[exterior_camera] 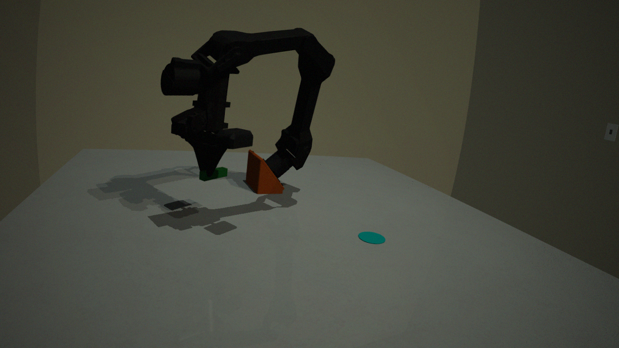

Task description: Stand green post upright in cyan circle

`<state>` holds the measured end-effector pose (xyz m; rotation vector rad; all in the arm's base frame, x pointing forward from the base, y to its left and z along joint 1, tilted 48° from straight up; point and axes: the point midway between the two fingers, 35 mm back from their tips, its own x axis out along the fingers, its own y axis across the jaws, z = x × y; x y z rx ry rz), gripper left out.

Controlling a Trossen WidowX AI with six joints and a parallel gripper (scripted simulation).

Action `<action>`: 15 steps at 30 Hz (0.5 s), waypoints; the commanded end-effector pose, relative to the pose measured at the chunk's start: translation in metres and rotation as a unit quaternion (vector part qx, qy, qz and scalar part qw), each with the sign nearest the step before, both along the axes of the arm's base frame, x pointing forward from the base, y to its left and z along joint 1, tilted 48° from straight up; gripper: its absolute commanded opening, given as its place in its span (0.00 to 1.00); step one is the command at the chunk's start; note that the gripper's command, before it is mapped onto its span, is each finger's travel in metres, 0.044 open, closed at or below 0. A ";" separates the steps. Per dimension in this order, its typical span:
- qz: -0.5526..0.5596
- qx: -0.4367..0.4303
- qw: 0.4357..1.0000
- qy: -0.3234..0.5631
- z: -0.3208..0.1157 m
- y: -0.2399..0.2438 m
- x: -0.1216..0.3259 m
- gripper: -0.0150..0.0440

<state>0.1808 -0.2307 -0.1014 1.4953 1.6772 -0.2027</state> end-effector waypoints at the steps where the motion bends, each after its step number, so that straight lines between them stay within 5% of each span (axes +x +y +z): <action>1: 0.001 -0.007 1.000 -0.003 0.013 -0.013 -0.003 0.29; 15: 0.008 -0.014 1.000 -0.012 0.033 -0.018 0.007 0.29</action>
